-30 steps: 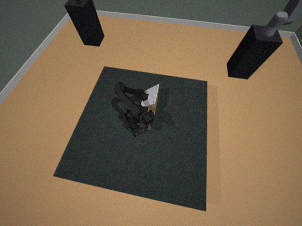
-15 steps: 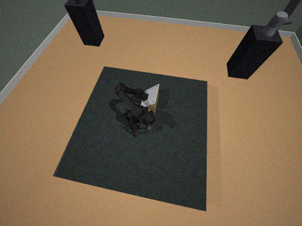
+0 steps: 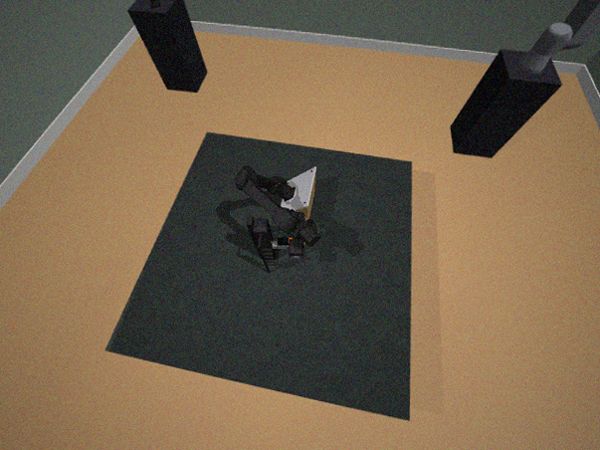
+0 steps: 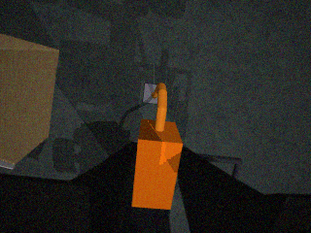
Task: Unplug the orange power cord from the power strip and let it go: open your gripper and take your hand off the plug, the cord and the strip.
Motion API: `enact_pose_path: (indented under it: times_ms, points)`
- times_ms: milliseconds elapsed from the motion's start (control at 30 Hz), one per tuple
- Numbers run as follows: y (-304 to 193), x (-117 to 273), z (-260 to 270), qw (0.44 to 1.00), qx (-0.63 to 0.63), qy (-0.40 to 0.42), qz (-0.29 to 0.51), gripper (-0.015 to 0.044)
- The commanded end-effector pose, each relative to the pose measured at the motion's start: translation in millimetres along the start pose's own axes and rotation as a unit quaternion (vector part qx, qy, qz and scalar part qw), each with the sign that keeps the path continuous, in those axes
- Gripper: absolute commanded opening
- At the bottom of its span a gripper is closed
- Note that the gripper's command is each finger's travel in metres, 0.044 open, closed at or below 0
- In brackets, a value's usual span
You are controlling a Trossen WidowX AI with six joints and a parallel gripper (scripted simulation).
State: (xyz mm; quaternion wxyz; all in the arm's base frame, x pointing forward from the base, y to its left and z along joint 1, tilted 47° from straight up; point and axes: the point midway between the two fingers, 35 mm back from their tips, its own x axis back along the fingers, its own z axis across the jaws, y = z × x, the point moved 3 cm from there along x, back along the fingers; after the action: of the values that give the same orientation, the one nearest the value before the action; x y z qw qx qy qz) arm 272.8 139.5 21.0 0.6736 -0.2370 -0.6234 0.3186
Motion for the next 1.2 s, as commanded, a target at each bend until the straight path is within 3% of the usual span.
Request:
enact_pose_path:
  times_ms: [0, 333, 467, 633, 1167]
  points:
    - [-5.1, -0.5, -1.7, 1.000, -0.004, -0.003, -0.002, 0.0079]
    - [-7.0, -1.3, -1.8, 1.000, -0.004, -0.003, -0.002, 0.0341]
    - [14.2, 4.0, -3.2, 1.000, -0.004, -0.003, -0.003, 0.0440]
    - [52.9, 11.7, -2.0, 1.000, -0.004, -0.003, -0.004, 0.0440]
    - [52.9, 11.7, -2.0, 1.000, -0.004, -0.003, -0.004, 0.0440]
